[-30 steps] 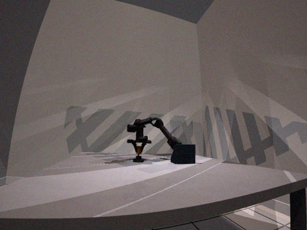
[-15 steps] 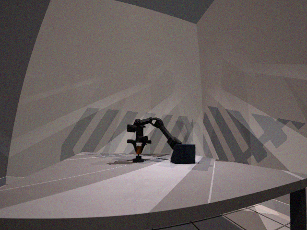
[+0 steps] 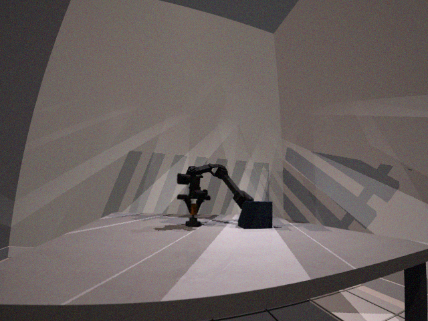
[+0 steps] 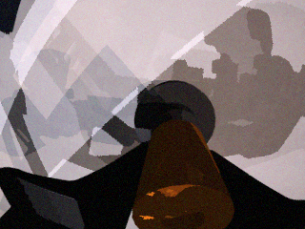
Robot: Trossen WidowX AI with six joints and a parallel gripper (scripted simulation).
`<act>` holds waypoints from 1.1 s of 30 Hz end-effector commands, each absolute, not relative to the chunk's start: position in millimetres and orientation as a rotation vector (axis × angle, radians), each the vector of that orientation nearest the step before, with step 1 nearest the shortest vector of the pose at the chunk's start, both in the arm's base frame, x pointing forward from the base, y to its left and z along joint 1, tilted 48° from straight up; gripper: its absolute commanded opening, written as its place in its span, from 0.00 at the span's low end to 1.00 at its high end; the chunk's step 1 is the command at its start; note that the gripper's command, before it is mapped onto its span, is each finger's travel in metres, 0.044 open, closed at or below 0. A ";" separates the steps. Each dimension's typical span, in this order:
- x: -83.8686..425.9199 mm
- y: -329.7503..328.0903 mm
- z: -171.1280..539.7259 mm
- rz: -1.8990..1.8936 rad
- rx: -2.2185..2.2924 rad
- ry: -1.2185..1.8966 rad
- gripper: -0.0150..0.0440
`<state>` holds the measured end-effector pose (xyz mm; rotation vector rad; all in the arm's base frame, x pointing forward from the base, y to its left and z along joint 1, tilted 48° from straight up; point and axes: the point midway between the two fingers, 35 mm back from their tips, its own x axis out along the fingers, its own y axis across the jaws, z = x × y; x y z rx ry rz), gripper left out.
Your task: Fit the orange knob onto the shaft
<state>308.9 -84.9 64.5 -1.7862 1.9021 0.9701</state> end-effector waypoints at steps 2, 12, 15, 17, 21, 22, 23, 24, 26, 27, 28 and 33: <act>309.2 -86.0 63.3 0.987 -1.798 1.897 0.25; 309.3 -86.5 63.0 0.986 -1.798 1.897 0.25; 309.4 -85.6 63.8 0.987 -1.798 1.897 0.25; 309.7 -84.0 65.3 0.987 -1.798 1.897 0.25; 309.9 -83.3 66.7 0.996 -1.803 1.896 0.25; 309.9 -83.3 66.7 1.015 -1.812 1.893 0.25; 310.0 -83.3 66.6 1.047 -1.828 1.888 0.25; 310.0 -83.3 66.5 1.084 -1.845 1.882 0.25; 310.0 -83.6 66.0 1.178 -1.889 1.863 0.25; 309.8 -83.8 65.5 1.213 -1.905 1.855 0.25; 309.7 -84.0 65.1 1.222 -1.909 1.853 0.25; 309.3 -85.2 63.6 1.225 -1.911 1.853 0.25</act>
